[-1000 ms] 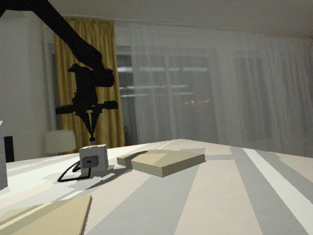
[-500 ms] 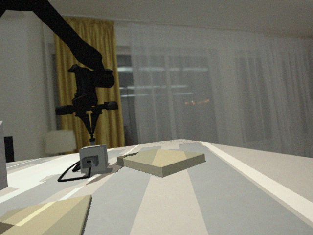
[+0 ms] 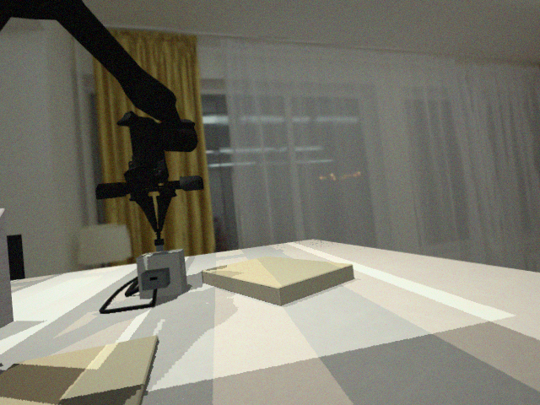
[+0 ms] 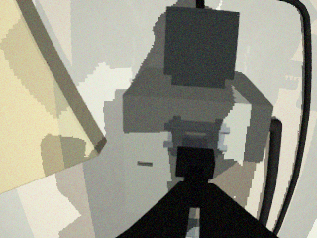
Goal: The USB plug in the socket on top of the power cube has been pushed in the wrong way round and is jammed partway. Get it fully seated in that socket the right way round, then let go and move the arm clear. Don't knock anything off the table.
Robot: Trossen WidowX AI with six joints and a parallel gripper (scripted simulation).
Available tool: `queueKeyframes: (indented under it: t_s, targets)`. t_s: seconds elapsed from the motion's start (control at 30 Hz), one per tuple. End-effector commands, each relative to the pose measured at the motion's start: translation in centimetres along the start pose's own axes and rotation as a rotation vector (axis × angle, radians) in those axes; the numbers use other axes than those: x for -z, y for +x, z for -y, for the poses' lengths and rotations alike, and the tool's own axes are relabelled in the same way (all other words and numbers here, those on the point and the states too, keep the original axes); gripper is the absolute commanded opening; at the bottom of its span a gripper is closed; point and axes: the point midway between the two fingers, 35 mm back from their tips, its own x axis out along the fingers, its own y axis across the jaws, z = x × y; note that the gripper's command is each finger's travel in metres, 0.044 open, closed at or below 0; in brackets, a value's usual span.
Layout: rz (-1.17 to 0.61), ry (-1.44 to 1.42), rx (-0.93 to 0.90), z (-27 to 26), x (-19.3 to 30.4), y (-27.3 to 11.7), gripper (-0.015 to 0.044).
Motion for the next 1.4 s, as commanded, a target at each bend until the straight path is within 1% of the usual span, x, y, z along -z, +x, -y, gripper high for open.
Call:
queueKeyframes:
  t_s: [0.0,1.37]
  targets:
    - [0.000,-0.008,0.003,0.10,0.00,0.14,0.0000]
    - [0.000,-0.008,0.003,0.10,-0.06,0.63,0.0000]
